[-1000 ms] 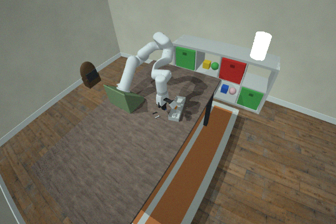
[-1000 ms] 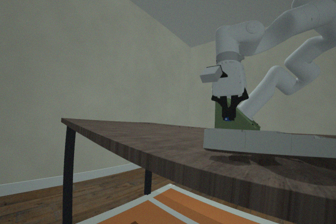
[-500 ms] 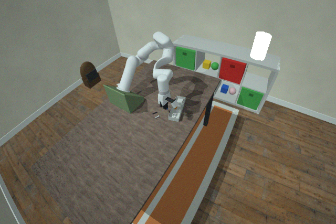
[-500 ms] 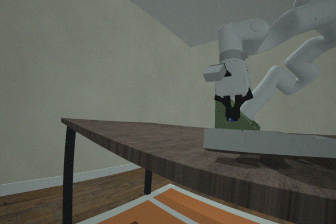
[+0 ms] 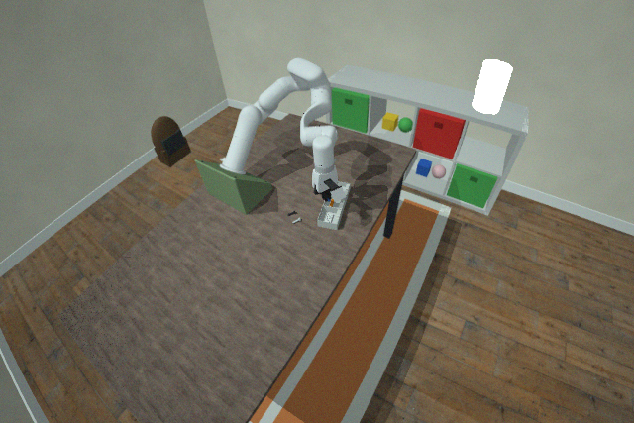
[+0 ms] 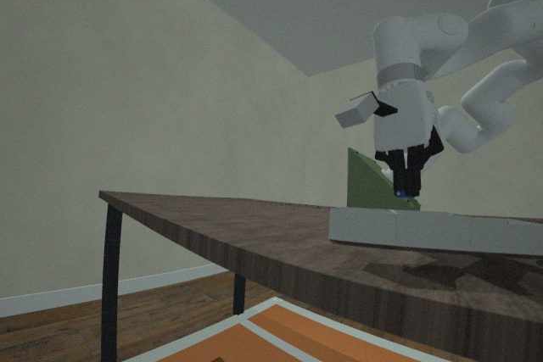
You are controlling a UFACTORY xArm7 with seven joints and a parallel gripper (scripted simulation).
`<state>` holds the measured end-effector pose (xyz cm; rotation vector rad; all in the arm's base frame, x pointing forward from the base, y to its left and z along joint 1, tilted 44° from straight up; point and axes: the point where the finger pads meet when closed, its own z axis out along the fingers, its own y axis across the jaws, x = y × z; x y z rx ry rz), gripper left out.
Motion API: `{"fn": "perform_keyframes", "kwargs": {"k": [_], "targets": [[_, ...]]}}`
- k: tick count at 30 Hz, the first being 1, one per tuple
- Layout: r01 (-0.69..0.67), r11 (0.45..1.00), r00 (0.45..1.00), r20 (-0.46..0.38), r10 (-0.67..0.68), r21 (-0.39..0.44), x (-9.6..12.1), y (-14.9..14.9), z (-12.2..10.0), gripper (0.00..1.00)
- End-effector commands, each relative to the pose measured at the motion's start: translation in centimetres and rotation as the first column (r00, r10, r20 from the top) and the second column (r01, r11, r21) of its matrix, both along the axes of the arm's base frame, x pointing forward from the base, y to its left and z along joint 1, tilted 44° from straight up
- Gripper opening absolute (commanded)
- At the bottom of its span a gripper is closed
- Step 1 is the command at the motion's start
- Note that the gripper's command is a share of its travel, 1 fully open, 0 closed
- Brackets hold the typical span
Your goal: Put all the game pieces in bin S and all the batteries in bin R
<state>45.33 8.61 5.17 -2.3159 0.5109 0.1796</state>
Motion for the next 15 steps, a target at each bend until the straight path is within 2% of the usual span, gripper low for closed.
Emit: {"fn": "perform_keyframes", "kwargs": {"k": [1, 6, 10, 12, 13, 15], "targets": [[0.111, 0.994, 0.988, -0.109, -0.112, -0.01, 1.63, 1.49, 1.76, 0.0], [0.229, 0.973, 0.949, -0.219, -0.228, -0.021, 1.74, 1.61, 1.88, 0.0], [0.328, 0.943, 0.891, -0.316, -0.326, -0.047, 1.74, 1.61, 1.88, 0.0], [0.328, 0.943, 0.891, -0.316, -0.326, -0.047, 1.74, 1.61, 1.88, 0.0], [0.395, 0.916, 0.838, -0.381, -0.391, -0.073, 1.74, 1.61, 1.88, 0.0], [0.417, 0.905, 0.817, -0.403, -0.413, -0.082, 1.74, 1.61, 1.89, 0.0]]}}
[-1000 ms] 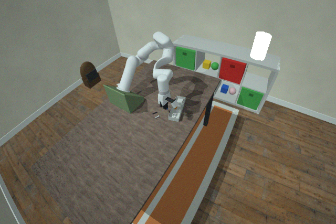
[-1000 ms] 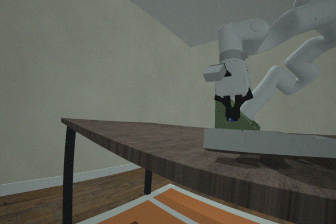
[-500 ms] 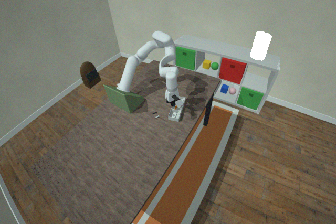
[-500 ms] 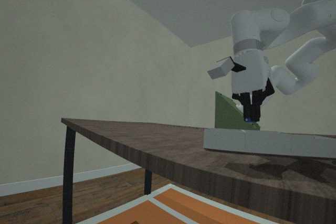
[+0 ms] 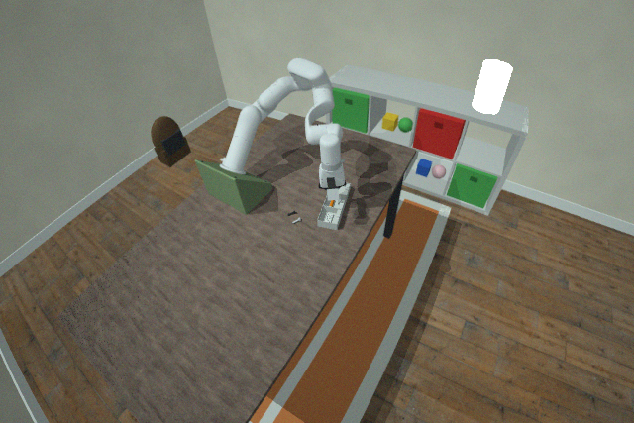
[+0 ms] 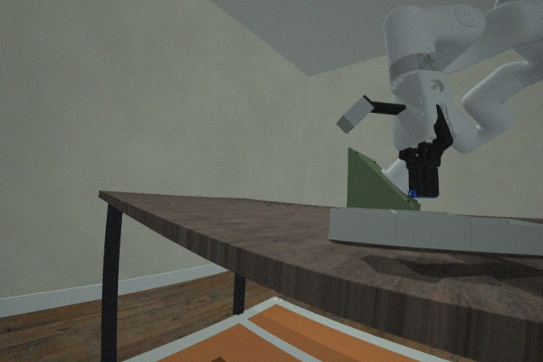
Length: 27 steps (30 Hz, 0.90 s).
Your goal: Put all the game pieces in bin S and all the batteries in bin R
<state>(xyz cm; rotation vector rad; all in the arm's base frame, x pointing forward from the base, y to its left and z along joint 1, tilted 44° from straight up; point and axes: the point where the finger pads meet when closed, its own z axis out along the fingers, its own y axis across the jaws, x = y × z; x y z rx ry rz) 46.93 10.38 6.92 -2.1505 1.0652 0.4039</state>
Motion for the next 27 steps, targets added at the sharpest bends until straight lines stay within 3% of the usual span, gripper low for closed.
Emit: {"fn": "perform_keyframes", "kwargs": {"k": [1, 8, 27], "targets": [[0.111, 0.994, 0.988, -0.11, -0.112, -0.009, 0.14, -0.16, 0.14, 0.0], [0.266, 0.963, 0.924, -0.273, -0.268, -0.044, 0.14, -0.16, 0.14, 0.0], [0.266, 0.963, 0.924, -0.273, -0.268, -0.044, 0.17, 0.26, -0.29, 0.0]]}}
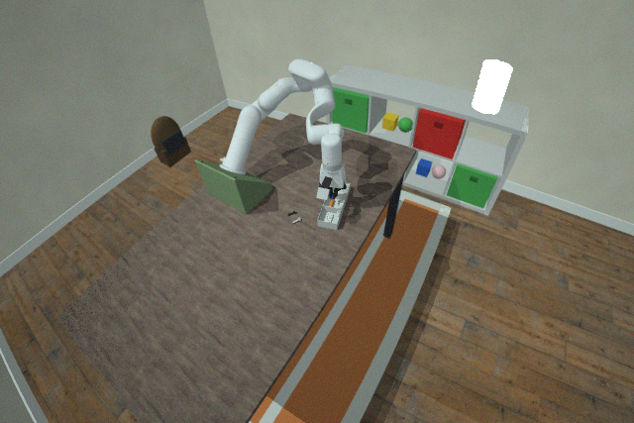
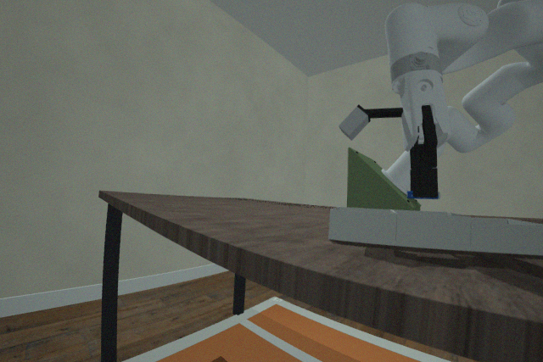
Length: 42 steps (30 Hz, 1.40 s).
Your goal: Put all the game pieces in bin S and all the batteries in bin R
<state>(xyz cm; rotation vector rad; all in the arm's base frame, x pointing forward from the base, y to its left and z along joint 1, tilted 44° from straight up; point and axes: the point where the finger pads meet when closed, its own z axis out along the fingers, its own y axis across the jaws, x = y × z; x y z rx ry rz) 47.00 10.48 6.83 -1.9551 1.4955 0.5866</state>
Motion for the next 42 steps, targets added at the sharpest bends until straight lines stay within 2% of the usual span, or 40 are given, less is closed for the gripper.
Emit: {"fn": "perform_keyframes", "kwargs": {"k": [1, 13, 25, 26, 42], "targets": [[0.002, 1.0, 1.0, 0.002, -0.002, -0.001, 0.1, 0.3, -0.3, 0.0], [0.002, 1.0, 1.0, 0.002, -0.002, -0.001, 0.1, 1.6, -1.7, 0.0], [0.002, 1.0, 1.0, 0.002, -0.002, -0.001, 0.1, 1.6, -1.7, 0.0], [0.002, 1.0, 1.0, 0.002, -0.002, -0.001, 0.1, 1.6, -1.7, 0.23], [0.002, 1.0, 1.0, 0.002, -0.002, -0.001, 0.1, 1.6, -1.7, 0.23]]}}
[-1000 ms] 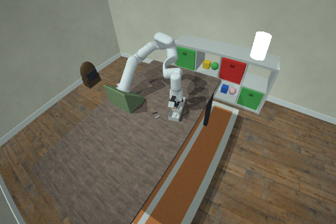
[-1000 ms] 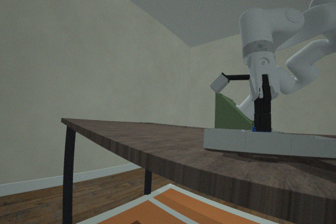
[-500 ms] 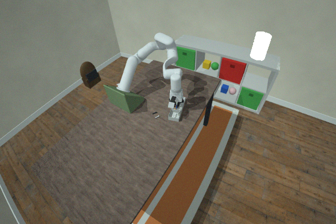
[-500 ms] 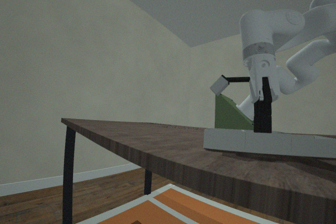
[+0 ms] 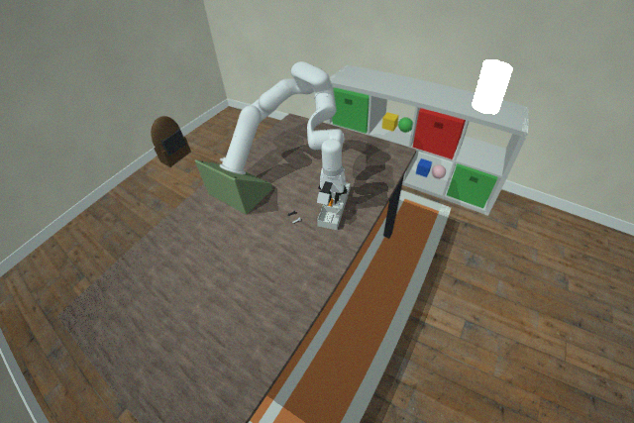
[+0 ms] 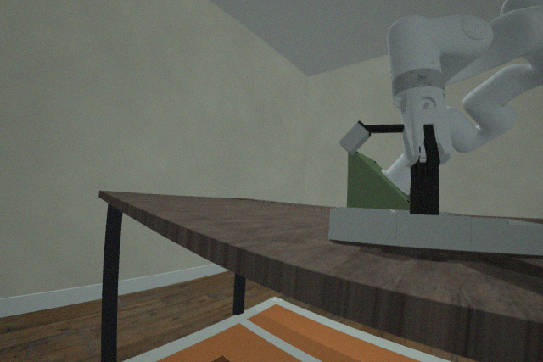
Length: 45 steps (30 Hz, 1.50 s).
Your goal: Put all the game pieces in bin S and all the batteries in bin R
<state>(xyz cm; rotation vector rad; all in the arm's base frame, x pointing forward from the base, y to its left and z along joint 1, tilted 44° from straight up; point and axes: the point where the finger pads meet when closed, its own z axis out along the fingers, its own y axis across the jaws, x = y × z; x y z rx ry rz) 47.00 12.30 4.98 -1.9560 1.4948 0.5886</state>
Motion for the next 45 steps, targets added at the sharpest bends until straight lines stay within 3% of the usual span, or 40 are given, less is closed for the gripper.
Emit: {"fn": "perform_keyframes", "kwargs": {"k": [1, 7, 15, 16, 45], "targets": [[0.004, 1.0, 1.0, 0.003, -0.004, -0.001, 0.1, -0.2, 0.1, 0.23], [0.004, 1.0, 1.0, 0.003, -0.004, -0.001, 0.1, -2.1, 2.1, 0.23], [0.004, 1.0, 1.0, 0.003, -0.004, -0.001, 0.1, -2.1, 2.1, 0.23], [0.004, 1.0, 1.0, 0.003, -0.004, -0.001, 0.1, -2.4, 2.4, 1.0], [0.003, 1.0, 1.0, 0.003, -0.003, -0.001, -0.1, -9.8, 10.2, 1.0]]}}
